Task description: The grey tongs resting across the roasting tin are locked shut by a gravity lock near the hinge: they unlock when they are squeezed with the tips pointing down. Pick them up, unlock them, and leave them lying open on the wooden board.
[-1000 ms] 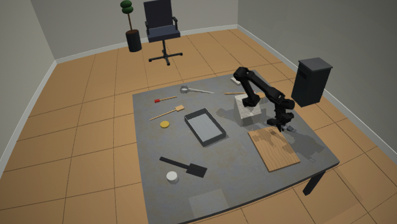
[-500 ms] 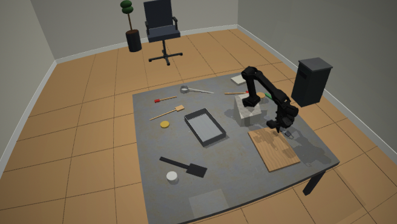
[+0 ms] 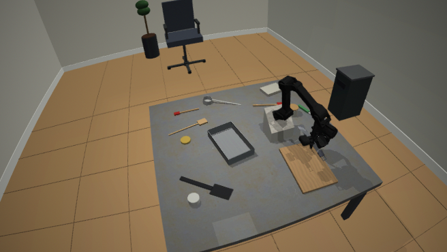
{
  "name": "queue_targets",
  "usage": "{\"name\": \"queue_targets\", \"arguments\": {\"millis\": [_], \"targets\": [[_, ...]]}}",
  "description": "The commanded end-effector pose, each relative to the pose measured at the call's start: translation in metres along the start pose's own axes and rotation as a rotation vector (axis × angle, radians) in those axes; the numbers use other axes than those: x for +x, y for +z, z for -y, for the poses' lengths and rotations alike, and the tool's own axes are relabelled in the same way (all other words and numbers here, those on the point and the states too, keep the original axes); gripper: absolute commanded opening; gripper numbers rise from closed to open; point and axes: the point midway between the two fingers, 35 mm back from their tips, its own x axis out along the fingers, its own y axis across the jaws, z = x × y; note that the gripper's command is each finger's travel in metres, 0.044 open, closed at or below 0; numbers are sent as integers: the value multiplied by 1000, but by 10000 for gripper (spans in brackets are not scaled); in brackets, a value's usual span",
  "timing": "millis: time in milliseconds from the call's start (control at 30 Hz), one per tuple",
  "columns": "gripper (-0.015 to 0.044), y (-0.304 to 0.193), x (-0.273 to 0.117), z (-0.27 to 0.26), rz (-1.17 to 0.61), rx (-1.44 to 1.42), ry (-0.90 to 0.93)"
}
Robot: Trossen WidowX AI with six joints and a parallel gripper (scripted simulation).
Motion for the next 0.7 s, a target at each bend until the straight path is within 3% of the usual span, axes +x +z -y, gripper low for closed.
{"name": "queue_targets", "arguments": {"millis": [0,667], "targets": [[-150,2,-3,-1,-3,11,7],[-150,5,23,-4,-3,11,7]]}}
